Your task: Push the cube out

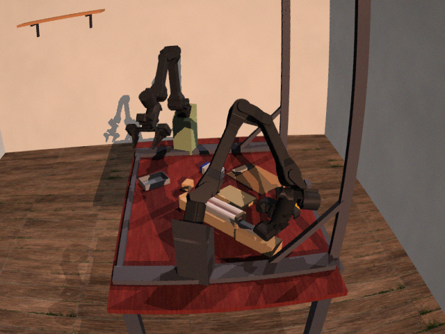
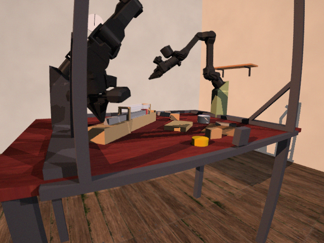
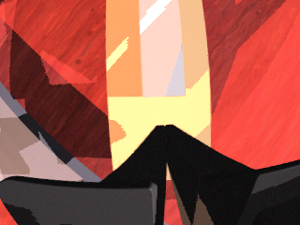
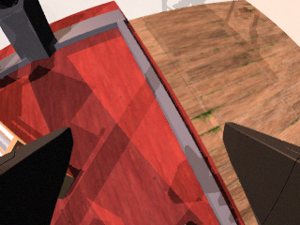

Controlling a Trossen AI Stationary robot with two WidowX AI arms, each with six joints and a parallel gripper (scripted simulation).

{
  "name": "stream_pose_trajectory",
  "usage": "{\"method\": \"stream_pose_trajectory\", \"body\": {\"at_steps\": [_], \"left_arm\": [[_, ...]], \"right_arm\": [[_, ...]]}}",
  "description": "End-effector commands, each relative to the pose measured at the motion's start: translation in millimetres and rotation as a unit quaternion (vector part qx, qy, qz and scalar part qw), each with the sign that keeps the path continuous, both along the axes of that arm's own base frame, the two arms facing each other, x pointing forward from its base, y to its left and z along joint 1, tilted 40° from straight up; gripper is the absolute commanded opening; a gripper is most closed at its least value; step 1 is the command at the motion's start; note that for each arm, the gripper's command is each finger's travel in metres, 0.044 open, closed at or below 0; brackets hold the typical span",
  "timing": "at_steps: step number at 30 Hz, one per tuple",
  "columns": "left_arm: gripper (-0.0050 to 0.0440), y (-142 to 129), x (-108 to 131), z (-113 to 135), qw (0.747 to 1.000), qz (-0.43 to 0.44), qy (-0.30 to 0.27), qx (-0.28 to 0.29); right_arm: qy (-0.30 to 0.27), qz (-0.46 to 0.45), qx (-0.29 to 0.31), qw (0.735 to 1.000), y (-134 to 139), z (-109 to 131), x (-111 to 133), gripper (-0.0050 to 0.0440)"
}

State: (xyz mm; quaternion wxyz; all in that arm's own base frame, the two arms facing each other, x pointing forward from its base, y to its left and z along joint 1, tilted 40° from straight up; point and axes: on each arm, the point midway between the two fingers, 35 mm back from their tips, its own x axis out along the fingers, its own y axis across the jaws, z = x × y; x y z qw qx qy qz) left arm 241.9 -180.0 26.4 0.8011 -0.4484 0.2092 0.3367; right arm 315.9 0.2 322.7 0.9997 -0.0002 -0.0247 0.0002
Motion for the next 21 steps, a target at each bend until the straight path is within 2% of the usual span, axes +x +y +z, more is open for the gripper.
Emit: {"method": "stream_pose_trajectory", "body": {"at_steps": [1, 21], "left_arm": [[0.0, 0, 4, -3, 1.0, -0.002, 0.0, -0.001], [0.0, 10, 6, 0, 1.0, -0.002, 0.0, -0.003]], "right_arm": [[-0.015, -0.001, 0.001, 1.0, 0, 11, -4, 0.04], [-0.015, -0.001, 0.001, 1.0, 0, 11, -4, 0.04]]}}
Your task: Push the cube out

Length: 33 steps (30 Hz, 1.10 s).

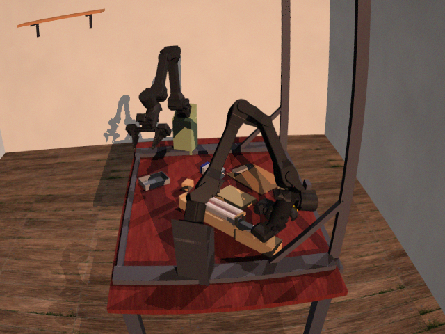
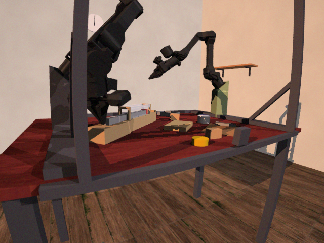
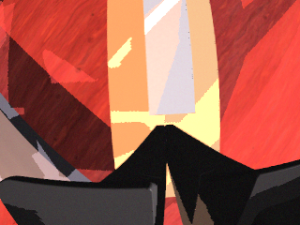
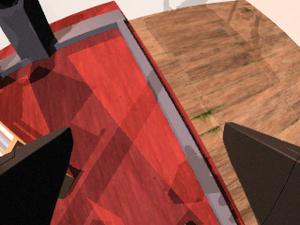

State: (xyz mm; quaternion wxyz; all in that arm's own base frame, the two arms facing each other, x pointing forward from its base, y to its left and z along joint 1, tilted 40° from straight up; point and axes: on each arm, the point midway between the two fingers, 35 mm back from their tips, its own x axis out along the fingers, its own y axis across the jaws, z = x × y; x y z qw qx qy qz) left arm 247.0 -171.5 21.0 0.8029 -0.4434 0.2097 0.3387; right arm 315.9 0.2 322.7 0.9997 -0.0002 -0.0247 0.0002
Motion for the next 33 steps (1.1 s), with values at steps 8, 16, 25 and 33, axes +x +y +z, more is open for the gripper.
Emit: {"method": "stream_pose_trajectory", "body": {"at_steps": [8, 16, 25, 33], "left_arm": [[0.0, 10, 3, 9, 1.0, -0.001, -0.004, -0.008], [0.0, 13, 4, 10, 1.0, -0.001, -0.005, -0.008], [0.0, 25, 7, 14, 1.0, 0.0, -0.005, -0.007], [0.0, 28, 8, 15, 1.0, 0.0, -0.006, -0.008]], "right_arm": [[-0.015, -0.001, 0.001, 1.0, 0, 11, -4, 0.04], [-0.015, -0.001, 0.001, 1.0, 0, 11, -4, 0.04], [-0.015, -0.001, 0.001, 1.0, 0, 11, -4, 0.04], [-0.015, -0.001, 0.001, 1.0, 0, 11, -4, 0.04]]}}
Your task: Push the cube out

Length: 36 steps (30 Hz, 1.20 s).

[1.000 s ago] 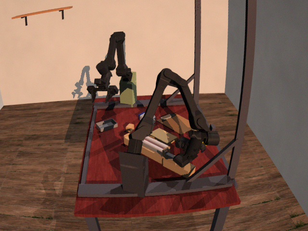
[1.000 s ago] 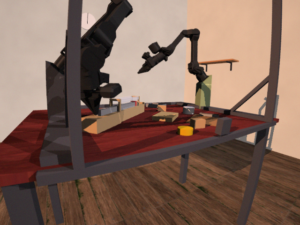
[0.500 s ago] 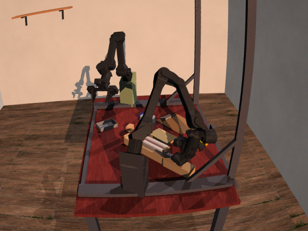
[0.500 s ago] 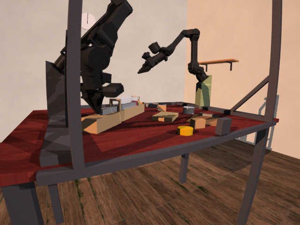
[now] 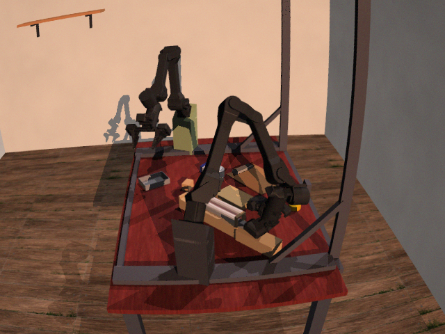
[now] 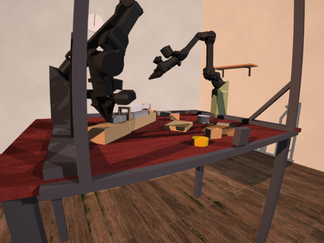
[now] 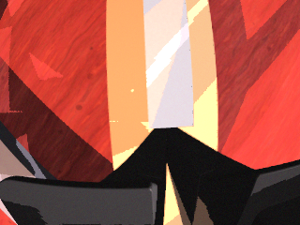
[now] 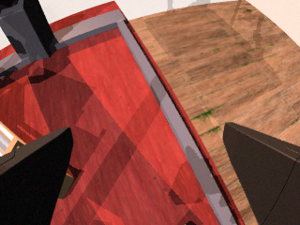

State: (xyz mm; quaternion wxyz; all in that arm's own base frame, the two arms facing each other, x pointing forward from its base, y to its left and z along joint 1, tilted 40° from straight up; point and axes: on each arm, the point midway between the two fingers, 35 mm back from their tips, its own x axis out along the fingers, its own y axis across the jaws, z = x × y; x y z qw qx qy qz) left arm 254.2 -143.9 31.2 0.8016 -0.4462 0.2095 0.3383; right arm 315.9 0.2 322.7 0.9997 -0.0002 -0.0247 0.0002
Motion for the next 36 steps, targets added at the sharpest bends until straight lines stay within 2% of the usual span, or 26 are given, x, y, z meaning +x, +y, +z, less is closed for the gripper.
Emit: {"method": "stream_pose_trajectory", "body": {"at_steps": [1, 36], "left_arm": [[0.0, 4, 2, 5, 1.0, -0.001, -0.004, -0.005], [0.0, 33, 9, 15, 1.0, -0.001, -0.005, -0.005]], "right_arm": [[-0.015, -0.001, 0.001, 1.0, 0, 11, -4, 0.04], [-0.015, -0.001, 0.001, 1.0, 0, 11, -4, 0.04]]}}
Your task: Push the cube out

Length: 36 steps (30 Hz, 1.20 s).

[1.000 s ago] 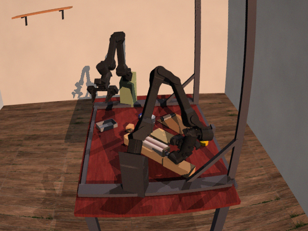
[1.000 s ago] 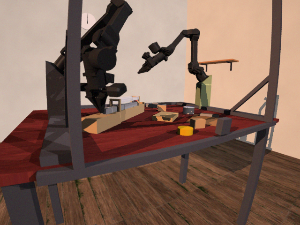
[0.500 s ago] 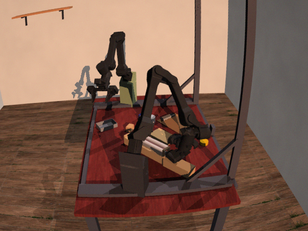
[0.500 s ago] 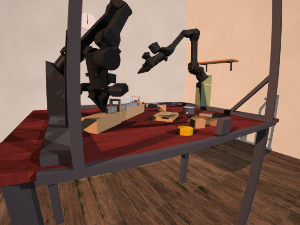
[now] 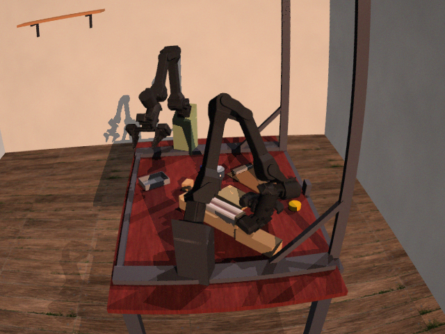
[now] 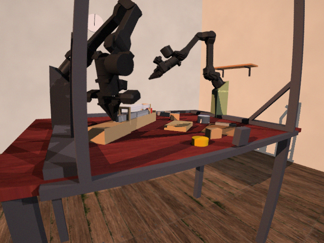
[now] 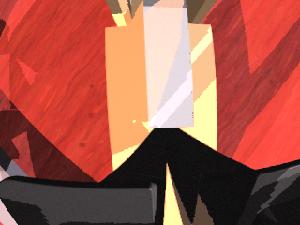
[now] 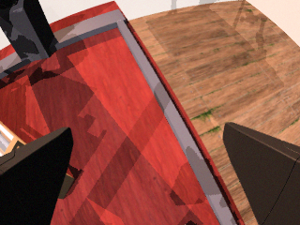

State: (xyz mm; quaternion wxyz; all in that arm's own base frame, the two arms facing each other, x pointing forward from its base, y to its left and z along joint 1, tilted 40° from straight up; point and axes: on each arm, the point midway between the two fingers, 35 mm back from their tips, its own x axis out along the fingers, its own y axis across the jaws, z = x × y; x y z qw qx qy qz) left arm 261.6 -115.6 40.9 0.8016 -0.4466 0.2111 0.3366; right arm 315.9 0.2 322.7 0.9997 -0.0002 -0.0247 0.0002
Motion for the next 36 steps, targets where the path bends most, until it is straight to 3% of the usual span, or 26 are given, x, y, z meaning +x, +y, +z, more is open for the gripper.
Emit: {"method": "stream_pose_trajectory", "body": {"at_steps": [1, 20, 25, 29, 32, 36], "left_arm": [[0.0, 6, 2, 6, 1.0, 0.002, -0.006, -0.004], [0.0, 1, -3, 12, 1.0, 0.0, -0.008, -0.005], [0.0, -11, -23, 34, 1.0, 0.001, -0.011, -0.009], [0.0, -17, -35, 45, 1.0, 0.003, -0.01, -0.008], [0.0, -14, -31, 39, 1.0, 0.002, -0.008, -0.007], [0.0, -25, -49, 58, 1.0, 0.003, -0.01, -0.01]], "right_arm": [[-0.015, -0.001, 0.001, 1.0, 0, 11, -4, 0.04], [-0.015, -0.001, 0.001, 1.0, 0, 11, -4, 0.04], [-0.015, -0.001, 0.001, 1.0, 0, 11, -4, 0.04], [-0.015, -0.001, 0.001, 1.0, 0, 11, -4, 0.04], [-0.015, -0.001, 0.001, 1.0, 0, 11, -4, 0.04], [-0.015, -0.001, 0.001, 1.0, 0, 11, -4, 0.04]]}}
